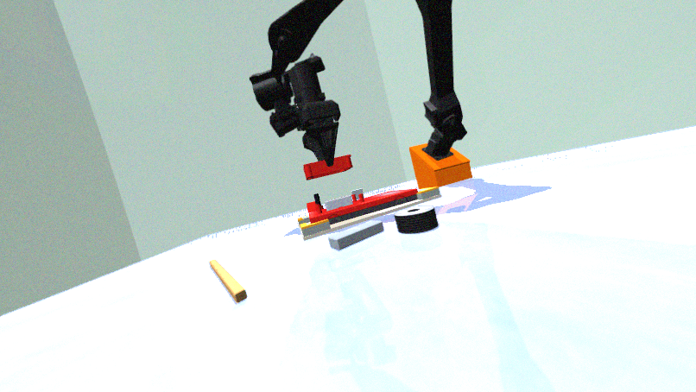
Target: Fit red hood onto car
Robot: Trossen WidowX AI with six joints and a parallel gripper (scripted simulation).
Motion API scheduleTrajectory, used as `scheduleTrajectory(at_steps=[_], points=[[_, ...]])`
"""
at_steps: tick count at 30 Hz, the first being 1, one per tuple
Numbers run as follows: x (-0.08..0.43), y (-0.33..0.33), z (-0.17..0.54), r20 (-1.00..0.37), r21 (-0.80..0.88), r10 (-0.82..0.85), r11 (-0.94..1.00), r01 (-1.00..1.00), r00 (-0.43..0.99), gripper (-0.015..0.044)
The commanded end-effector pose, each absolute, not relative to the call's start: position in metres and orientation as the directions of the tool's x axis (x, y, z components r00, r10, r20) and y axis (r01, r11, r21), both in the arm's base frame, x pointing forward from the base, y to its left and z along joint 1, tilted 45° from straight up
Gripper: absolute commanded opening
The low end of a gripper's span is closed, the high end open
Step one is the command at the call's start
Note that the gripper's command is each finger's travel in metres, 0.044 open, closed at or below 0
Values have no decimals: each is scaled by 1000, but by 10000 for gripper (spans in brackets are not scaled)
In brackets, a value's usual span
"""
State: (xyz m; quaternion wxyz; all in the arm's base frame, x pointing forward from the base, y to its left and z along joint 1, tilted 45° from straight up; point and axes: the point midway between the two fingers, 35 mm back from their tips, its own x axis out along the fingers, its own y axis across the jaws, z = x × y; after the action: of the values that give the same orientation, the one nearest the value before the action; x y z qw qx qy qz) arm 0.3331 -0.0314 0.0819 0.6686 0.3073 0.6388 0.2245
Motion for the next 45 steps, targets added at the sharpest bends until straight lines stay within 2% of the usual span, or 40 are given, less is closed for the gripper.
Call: scheduleTrajectory(at_steps=[1, 7, 21, 45], points=[[336, -17, 100, -709, 705, 699, 702, 104, 92, 0], [337, -7, 110, -706, 708, 702, 697, 110, 91, 0], [343, 27, 75, -705, 709, 704, 696, 109, 92, 0], [343, 28, 74, -705, 709, 704, 696, 109, 92, 0]])
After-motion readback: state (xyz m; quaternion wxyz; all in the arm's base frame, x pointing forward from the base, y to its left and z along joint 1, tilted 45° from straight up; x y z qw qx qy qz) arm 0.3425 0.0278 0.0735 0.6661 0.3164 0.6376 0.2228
